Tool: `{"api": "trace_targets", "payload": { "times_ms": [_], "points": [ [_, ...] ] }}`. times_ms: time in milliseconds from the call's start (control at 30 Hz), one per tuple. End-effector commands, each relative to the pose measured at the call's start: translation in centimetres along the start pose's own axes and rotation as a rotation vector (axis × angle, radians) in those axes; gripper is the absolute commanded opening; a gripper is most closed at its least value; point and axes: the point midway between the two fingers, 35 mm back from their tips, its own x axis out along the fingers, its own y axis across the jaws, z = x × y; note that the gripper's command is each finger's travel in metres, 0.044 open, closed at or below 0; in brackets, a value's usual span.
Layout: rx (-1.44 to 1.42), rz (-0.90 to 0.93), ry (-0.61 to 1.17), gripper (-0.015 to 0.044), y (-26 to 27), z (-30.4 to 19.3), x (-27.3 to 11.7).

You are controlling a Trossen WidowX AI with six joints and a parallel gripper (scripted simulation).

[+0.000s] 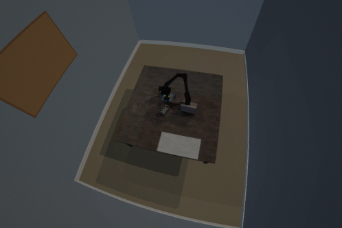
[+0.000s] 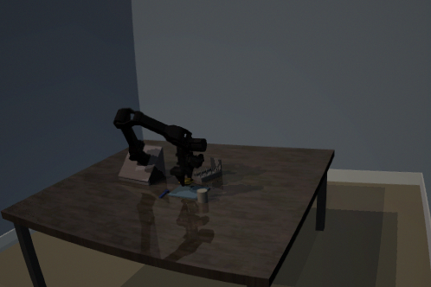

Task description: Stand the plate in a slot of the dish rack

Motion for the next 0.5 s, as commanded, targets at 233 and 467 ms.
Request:
{"api": "trace_targets", "payload": {
  "times_ms": [233, 467],
  "points": [
    [0.009, 0.011, -0.009, 0.0, 0.3, 0.9, -6.0],
    [0.009, 0.009, -0.007, 0.0, 0.4, 1.0, -9.0]
  ]
}}
